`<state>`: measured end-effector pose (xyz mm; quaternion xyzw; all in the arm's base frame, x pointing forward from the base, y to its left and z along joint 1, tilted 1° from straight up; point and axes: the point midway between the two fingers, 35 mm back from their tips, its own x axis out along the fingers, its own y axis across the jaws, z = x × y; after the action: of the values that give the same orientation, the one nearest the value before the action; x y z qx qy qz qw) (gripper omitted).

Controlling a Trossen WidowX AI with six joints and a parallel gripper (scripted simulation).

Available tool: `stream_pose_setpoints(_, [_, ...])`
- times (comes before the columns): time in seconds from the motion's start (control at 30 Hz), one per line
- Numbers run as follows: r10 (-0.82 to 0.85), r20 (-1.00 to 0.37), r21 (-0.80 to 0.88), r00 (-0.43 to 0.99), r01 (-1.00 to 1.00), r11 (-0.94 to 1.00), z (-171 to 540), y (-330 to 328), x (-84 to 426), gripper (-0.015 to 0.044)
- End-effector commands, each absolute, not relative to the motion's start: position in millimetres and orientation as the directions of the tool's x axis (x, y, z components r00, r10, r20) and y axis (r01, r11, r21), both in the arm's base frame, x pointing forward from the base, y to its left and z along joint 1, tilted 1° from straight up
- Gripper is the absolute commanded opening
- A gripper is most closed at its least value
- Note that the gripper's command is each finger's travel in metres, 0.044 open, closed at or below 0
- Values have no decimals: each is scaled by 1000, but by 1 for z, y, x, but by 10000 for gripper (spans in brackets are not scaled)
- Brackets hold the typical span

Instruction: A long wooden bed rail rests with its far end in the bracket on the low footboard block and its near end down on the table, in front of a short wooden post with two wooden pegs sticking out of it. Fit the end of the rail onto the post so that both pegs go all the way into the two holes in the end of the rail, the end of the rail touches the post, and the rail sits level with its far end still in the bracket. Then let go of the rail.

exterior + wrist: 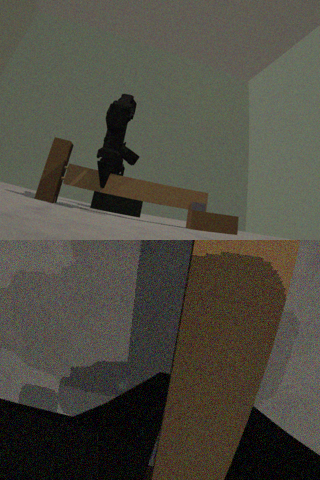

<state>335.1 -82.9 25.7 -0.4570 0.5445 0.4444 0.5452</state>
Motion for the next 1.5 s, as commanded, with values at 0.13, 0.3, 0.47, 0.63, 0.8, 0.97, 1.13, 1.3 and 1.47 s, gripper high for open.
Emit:
stream_pose_setpoints(0.13, [-20, -1000, -20, 16, -982, 190, 30, -87, 336, 0])
stream_pose_setpoints(0.3, [-20, -1000, -20, 16, -982, 190, 30, -87, 336, 0])
stream_pose_setpoints(0.47, [-20, -1000, -20, 16, -982, 190, 30, -88, 336, 0])
stream_pose_setpoints(0.63, [-21, -1000, -20, 16, -982, 190, 30, -89, 335, 0])
stream_pose_setpoints(0.8, [-21, -1000, -20, 16, -982, 190, 29, -90, 335, 0])
stream_pose_setpoints(0.97, [-21, -1000, -20, 16, -982, 190, 29, -92, 335, 0])
stream_pose_setpoints(1.13, [-21, -1000, -20, 16, -982, 190, 28, -93, 335, 0])
stream_pose_setpoints(1.3, [-21, -1000, -20, 16, -982, 190, 27, -95, 334, 0])
stream_pose_setpoints(1.47, [-21, -1000, -20, 16, -982, 190, 27, -96, 334, 0])
